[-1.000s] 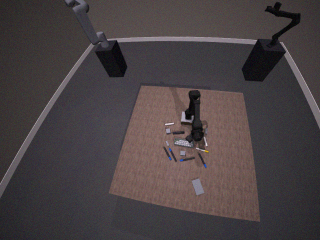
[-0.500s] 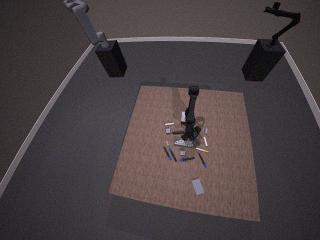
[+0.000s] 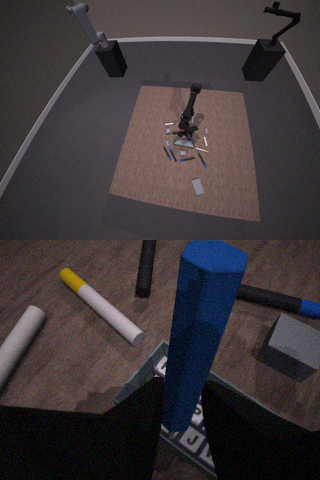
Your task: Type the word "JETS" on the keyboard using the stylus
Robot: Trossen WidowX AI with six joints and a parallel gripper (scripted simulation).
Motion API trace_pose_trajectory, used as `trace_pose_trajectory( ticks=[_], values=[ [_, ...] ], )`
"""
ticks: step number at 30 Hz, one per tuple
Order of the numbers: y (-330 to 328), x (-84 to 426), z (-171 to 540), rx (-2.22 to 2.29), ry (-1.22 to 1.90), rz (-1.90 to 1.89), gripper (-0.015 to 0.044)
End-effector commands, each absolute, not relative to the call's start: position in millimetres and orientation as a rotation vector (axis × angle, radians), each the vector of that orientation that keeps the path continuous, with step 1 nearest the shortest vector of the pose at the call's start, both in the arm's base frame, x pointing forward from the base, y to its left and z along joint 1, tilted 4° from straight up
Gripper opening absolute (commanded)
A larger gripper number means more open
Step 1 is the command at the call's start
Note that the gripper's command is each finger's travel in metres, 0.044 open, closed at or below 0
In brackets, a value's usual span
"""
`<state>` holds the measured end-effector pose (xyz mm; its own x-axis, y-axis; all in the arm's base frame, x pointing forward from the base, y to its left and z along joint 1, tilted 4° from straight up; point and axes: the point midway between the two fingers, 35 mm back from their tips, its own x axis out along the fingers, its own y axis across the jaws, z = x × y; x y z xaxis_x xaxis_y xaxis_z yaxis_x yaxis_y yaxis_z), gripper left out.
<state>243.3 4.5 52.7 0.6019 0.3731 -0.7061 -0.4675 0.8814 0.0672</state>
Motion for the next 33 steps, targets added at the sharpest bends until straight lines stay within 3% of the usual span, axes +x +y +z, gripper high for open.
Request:
trace_pose_trajectory(
  ticks=[1,28,31,33],
  values=[
    [-3.5,242.2,60.5,-0.103,0.69,0.457,0.0],
    [-13.2,236.4,35.6,-0.092,0.569,0.42,0.0],
    [-13.2,236.7,34.6,-0.092,0.569,0.42,0.0079],
    [-13.1,236.8,33.6,-0.092,0.569,0.42,0.0081]
  ],
)
